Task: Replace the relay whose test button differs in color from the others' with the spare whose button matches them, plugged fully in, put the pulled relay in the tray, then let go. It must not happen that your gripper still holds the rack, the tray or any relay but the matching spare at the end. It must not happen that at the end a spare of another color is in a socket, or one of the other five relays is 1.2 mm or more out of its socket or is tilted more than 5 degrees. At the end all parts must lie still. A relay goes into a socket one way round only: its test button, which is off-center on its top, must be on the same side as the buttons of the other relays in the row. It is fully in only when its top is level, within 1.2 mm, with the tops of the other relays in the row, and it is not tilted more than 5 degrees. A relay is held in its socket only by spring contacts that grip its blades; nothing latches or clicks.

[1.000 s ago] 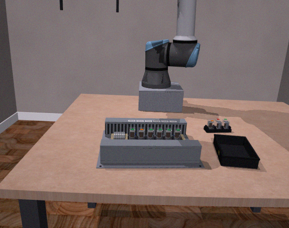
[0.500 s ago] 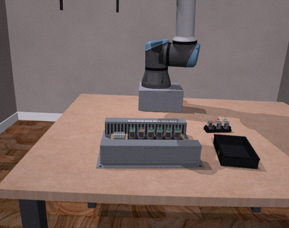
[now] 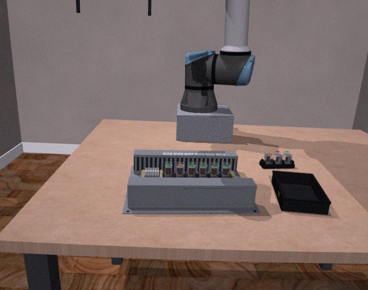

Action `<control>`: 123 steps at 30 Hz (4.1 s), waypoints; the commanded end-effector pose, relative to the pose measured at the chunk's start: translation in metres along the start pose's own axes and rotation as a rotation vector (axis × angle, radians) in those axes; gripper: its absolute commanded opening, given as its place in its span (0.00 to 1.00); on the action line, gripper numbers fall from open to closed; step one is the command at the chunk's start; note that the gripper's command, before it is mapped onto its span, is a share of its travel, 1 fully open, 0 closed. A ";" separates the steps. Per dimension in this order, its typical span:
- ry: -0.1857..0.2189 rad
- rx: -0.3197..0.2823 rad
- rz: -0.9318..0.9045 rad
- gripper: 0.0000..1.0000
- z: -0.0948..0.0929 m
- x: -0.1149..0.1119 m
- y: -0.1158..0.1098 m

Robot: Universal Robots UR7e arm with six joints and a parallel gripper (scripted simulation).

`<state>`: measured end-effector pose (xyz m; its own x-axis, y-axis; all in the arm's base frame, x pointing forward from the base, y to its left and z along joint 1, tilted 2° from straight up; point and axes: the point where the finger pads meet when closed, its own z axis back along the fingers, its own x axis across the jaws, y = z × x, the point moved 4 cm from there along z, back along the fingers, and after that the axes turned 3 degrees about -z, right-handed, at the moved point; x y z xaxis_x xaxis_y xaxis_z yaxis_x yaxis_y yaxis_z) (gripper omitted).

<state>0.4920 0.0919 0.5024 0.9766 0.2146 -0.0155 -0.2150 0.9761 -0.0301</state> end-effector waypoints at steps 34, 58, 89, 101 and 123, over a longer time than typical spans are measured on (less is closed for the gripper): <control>-0.007 -0.001 0.000 1.00 -0.118 0.000 0.000; -0.007 -0.001 0.000 1.00 -0.235 0.001 0.000; -0.005 -0.001 0.000 1.00 -0.316 0.001 0.000; -0.007 -0.001 0.000 1.00 -0.352 0.002 0.000; -0.006 -0.001 0.000 1.00 -0.354 0.002 0.000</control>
<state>0.4908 0.0806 0.1452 0.9767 0.2145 -0.0110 -0.2147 0.9762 -0.0310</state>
